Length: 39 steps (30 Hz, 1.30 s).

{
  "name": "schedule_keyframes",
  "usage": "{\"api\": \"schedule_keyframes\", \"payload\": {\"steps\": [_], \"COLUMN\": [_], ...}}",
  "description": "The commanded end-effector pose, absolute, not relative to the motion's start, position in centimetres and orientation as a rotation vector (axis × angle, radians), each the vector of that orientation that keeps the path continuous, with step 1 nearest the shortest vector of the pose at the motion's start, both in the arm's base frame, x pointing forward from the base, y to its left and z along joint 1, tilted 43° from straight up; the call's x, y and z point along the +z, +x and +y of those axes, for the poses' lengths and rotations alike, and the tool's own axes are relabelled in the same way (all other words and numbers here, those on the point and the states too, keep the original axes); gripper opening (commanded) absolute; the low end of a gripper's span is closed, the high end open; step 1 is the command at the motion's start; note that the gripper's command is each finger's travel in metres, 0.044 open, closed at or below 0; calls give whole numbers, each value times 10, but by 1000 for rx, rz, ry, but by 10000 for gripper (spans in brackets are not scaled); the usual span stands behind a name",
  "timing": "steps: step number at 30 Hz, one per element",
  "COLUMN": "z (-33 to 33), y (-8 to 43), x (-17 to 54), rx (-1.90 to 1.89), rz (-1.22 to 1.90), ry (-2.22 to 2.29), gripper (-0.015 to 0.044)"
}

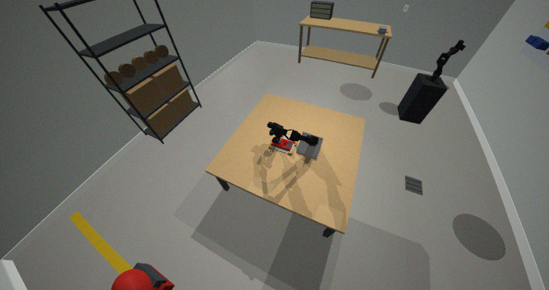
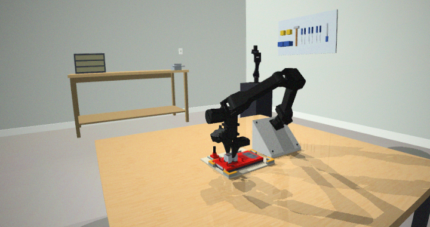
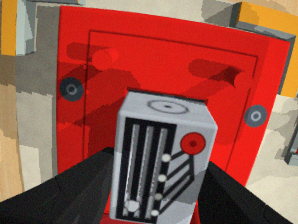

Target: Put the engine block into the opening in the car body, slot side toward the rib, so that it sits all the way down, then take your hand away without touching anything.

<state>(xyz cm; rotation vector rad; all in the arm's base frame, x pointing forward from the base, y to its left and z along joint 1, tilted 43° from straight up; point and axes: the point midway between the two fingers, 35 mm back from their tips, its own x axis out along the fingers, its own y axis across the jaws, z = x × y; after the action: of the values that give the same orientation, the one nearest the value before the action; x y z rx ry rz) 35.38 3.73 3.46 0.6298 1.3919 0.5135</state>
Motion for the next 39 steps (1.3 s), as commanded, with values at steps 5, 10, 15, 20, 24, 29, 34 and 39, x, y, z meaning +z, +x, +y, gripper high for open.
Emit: {"api": "schedule_keyframes", "payload": {"steps": [5, 10, 15, 20, 24, 29, 34, 39], "z": [39, 39, 40, 40, 41, 41, 42, 42], "y": [353, 353, 354, 354, 354, 354, 354, 354], "x": [32, 32, 31, 31, 30, 30, 29, 29], "rx": [513, 513, 513, 513, 513, 513, 513, 513], "rz": [1396, 1396, 1396, 1396, 1396, 1396, 1396, 1396], "ry": [640, 640, 640, 640, 640, 641, 640, 640], "gripper": [159, 159, 159, 159, 159, 159, 159, 159]}}
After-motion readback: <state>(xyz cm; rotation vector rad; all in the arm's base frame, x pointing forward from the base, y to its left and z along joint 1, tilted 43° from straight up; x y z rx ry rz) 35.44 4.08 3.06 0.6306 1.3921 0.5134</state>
